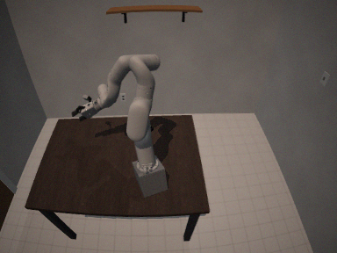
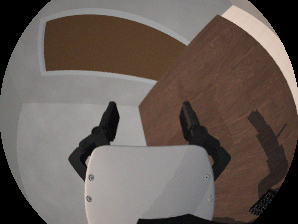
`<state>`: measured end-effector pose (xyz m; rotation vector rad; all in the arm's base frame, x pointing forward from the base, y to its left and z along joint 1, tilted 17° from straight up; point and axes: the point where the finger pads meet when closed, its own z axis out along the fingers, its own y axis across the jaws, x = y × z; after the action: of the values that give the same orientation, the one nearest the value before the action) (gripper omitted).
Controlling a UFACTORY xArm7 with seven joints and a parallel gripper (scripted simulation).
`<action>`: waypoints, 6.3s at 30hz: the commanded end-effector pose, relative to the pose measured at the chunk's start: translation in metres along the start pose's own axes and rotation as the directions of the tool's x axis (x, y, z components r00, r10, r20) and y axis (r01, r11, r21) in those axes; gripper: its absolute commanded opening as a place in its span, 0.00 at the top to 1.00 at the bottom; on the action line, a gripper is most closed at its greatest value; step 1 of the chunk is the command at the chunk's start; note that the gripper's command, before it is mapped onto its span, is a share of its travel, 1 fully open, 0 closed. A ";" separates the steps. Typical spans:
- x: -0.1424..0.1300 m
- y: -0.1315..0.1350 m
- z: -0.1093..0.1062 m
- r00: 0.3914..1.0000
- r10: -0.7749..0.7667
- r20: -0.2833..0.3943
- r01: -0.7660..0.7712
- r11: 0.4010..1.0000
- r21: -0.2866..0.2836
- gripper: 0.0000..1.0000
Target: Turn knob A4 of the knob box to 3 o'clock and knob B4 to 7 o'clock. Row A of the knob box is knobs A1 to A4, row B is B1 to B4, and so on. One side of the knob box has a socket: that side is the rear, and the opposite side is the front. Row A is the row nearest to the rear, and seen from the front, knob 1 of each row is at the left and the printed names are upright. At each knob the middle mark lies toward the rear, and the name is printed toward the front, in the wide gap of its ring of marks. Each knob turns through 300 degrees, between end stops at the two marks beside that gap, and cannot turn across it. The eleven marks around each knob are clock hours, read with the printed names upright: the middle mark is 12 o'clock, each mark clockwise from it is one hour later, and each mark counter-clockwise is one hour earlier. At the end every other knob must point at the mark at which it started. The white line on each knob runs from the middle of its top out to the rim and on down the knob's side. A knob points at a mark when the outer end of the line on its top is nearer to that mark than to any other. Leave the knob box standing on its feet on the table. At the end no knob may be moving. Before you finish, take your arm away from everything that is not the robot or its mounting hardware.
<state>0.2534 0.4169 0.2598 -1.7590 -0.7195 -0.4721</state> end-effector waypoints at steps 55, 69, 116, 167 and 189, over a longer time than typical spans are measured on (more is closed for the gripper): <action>-0.052 0.223 -0.171 0.946 0.014 0.323 0.183 0.800 -0.572 0.00; -0.069 0.267 -0.236 0.914 0.060 0.401 0.252 0.691 -0.677 0.00; -0.095 0.312 -0.326 0.856 0.134 0.500 0.362 0.535 -0.764 0.00; -0.103 0.321 -0.349 0.837 0.154 0.525 0.394 0.496 -0.774 0.00; -0.103 0.321 -0.349 0.837 0.154 0.525 0.394 0.496 -0.774 0.00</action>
<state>0.4093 -0.0018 0.0691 -2.9155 -1.1367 -0.4725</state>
